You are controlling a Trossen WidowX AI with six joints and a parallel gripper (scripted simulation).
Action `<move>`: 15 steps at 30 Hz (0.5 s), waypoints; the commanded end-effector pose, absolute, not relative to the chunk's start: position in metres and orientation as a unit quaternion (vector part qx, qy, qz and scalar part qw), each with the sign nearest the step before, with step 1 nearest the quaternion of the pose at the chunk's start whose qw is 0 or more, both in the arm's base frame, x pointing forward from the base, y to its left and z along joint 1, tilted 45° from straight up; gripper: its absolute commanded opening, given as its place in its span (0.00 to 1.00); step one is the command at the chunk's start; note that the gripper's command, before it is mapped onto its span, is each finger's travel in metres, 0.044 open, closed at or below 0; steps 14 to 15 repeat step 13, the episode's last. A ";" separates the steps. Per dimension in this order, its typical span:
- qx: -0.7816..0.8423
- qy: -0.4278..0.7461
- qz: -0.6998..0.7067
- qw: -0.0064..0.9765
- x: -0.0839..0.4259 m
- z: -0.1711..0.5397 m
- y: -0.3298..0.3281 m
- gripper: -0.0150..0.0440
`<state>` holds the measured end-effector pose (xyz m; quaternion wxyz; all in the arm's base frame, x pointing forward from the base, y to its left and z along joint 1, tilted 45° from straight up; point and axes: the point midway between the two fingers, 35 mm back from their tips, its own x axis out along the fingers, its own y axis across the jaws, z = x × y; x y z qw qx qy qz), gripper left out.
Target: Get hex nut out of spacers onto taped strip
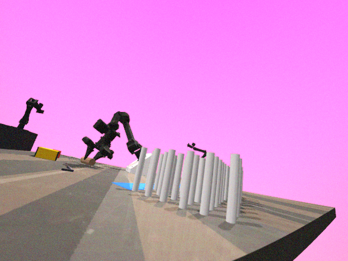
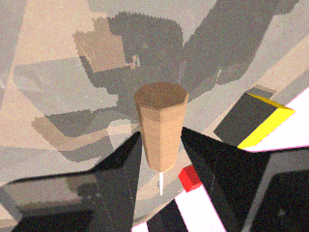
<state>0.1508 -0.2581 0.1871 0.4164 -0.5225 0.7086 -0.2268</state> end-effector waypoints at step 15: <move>-0.522 0.709 -0.227 0.417 0.151 0.187 -0.258 1.00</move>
